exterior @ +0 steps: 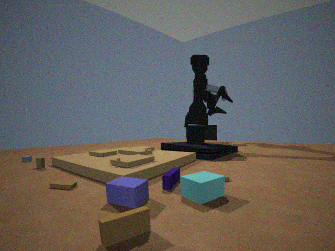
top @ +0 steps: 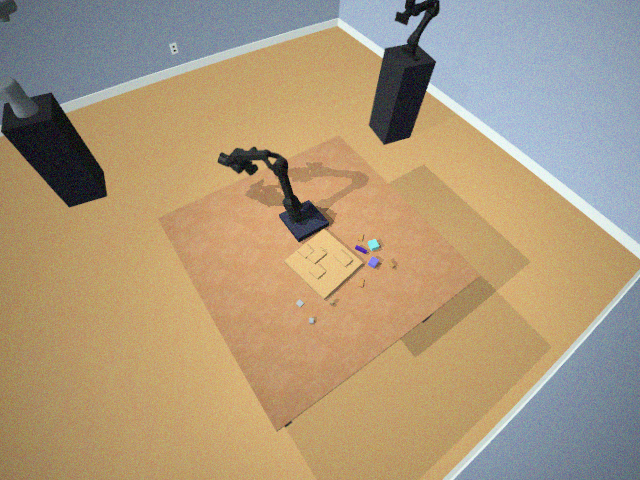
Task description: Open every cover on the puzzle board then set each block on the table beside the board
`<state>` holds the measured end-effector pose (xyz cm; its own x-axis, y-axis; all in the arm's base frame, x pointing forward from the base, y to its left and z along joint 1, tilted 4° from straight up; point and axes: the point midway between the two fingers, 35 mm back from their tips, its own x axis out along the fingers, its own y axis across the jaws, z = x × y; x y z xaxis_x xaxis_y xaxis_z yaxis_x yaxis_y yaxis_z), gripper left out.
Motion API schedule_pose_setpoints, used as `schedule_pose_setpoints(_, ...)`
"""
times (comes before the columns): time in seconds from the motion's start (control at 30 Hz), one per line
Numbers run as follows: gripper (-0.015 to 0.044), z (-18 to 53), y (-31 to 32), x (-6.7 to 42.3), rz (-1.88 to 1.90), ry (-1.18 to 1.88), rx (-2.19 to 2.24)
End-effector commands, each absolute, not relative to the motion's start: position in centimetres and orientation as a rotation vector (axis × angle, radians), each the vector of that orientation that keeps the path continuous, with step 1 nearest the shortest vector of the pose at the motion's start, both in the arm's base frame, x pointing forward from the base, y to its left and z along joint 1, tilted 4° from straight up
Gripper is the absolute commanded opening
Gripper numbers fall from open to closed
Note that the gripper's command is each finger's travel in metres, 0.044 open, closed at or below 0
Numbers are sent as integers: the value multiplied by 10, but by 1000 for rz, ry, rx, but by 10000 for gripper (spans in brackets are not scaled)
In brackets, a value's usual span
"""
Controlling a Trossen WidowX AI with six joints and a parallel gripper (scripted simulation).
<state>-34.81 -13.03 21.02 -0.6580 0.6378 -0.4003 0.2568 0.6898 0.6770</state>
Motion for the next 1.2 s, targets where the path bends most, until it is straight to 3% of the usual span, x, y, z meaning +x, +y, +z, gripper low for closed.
schedule_pose_setpoints(0.0,374,210,-131,-348,776,2263,680)
schedule_pose_setpoints(0.47,6,194,-196,-314,622,2372,477)
schedule_pose_setpoints(1.17,0,175,-270,-245,467,2399,113)
